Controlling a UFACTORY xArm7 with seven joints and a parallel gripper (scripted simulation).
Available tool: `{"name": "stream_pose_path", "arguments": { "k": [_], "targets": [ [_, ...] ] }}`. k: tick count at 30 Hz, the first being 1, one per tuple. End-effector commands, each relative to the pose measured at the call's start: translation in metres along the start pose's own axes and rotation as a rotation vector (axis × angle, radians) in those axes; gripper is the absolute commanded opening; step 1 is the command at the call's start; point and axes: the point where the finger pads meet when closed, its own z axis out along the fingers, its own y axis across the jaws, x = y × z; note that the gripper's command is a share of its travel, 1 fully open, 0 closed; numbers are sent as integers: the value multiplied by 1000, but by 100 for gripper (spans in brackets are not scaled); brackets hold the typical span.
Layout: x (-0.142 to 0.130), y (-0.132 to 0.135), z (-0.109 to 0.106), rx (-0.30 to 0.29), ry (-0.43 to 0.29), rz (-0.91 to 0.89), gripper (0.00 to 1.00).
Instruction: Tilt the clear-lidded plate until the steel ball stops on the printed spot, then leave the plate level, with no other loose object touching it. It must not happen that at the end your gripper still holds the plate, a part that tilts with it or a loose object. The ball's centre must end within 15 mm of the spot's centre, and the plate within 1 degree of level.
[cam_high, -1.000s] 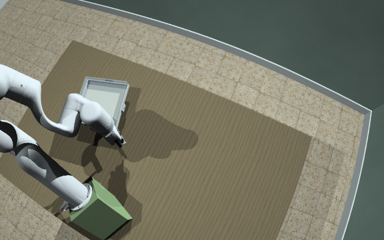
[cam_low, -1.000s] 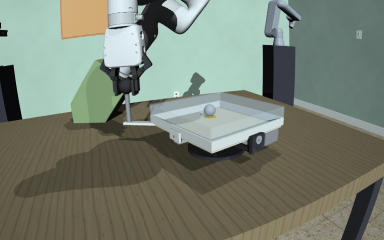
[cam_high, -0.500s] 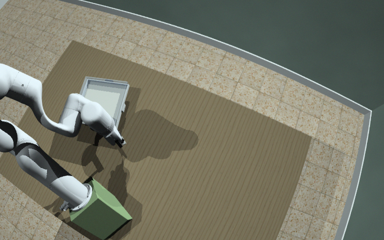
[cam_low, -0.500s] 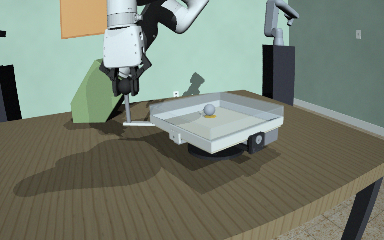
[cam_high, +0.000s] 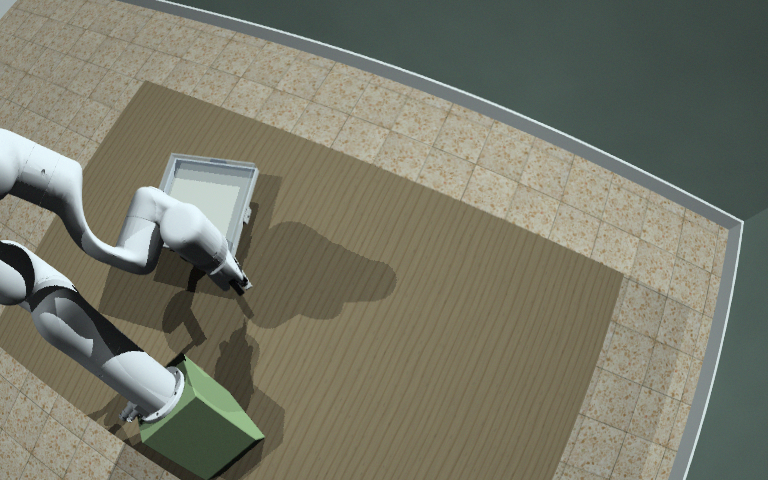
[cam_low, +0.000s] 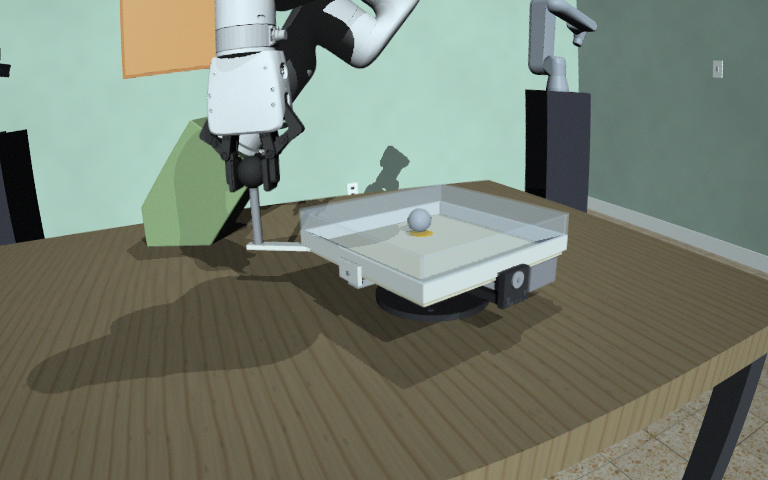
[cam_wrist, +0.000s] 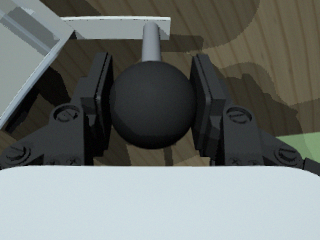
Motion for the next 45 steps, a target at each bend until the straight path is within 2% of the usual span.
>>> {"name": "stream_pose_path", "arguments": {
  "k": [1, 29, 30, 45],
  "targets": [
    [1, 0, -1, 0, 4, 1, 0],
    [2, 0, -1, 0, 4, 1, 0],
    [2, 0, -1, 0, 4, 1, 61],
    [2, 0, -1, 0, 4, 1, 61]
  ]
}}
